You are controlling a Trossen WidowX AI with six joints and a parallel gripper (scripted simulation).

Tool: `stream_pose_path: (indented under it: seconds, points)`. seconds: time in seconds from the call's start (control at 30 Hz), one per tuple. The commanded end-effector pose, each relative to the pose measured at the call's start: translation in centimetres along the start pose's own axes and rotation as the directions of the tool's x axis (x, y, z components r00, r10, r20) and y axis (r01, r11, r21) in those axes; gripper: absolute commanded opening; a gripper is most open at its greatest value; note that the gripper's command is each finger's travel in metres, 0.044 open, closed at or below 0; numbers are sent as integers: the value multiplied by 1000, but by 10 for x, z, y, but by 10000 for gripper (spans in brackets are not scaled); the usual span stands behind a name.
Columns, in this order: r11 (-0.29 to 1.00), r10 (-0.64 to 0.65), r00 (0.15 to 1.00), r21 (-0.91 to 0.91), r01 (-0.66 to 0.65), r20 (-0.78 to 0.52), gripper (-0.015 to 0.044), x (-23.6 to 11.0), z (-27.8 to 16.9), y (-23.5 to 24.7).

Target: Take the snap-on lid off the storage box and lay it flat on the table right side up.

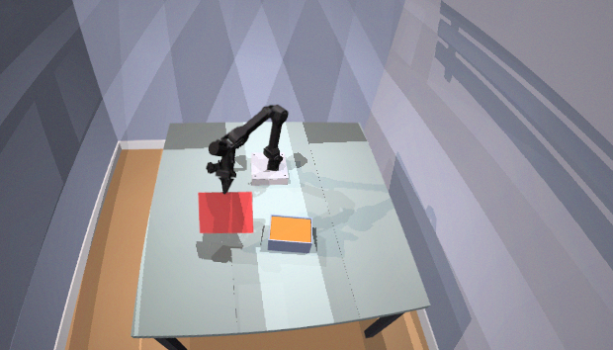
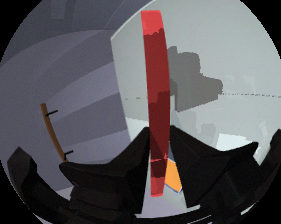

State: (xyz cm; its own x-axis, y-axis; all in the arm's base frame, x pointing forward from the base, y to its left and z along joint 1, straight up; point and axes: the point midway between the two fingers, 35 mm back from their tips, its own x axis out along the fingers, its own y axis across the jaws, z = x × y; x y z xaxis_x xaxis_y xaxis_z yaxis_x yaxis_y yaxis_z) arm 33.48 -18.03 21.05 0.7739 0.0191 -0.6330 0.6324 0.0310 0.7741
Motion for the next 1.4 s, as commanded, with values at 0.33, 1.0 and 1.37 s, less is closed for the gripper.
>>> stream_pose_path:
  seconds: [0.33,1.0,1.37]
  points:
    - [1000,11,1000,-11,-11,2,0,-4,28,3]
    - [1000,11,1000,-12,-11,3,0,-4,52,-2]
    - [1000,11,1000,-12,-11,3,0,5,50,-13]
